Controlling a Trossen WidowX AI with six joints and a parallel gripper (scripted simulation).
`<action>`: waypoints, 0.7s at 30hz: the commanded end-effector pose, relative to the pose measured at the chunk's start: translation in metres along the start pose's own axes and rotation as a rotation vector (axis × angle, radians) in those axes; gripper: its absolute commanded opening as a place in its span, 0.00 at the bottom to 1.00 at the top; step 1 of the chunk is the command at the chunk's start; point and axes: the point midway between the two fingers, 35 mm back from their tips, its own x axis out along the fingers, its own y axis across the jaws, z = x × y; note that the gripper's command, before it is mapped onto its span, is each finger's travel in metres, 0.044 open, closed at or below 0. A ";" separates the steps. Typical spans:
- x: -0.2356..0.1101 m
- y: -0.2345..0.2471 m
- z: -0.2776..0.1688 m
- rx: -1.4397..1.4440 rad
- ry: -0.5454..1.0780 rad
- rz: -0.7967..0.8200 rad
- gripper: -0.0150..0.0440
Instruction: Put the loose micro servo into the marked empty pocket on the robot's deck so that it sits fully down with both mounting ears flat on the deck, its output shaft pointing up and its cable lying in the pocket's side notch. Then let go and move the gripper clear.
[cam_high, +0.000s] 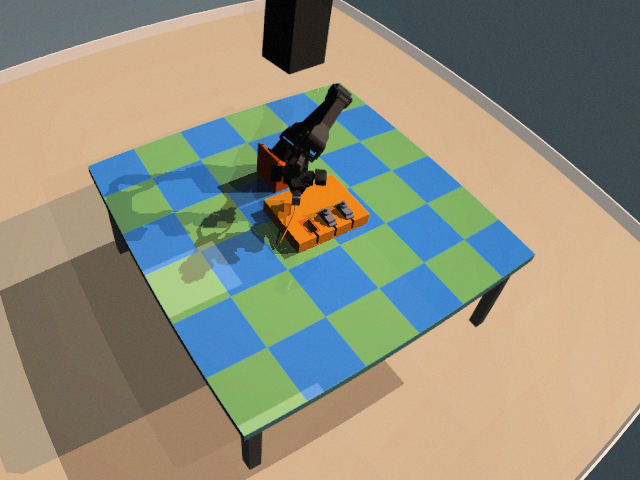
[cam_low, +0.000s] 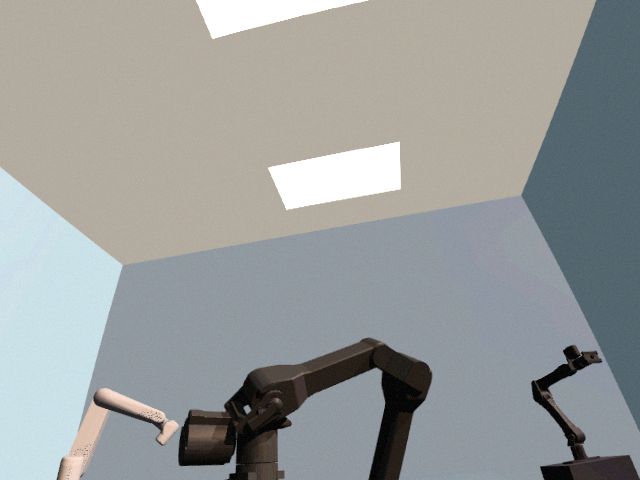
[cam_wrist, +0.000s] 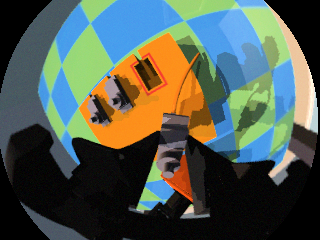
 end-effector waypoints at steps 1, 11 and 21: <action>0.000 -0.001 0.000 -0.147 0.000 -0.003 0.25; 0.000 -0.001 0.000 -0.495 0.000 -0.003 0.25; 0.000 0.000 0.001 -0.616 0.000 -0.003 0.25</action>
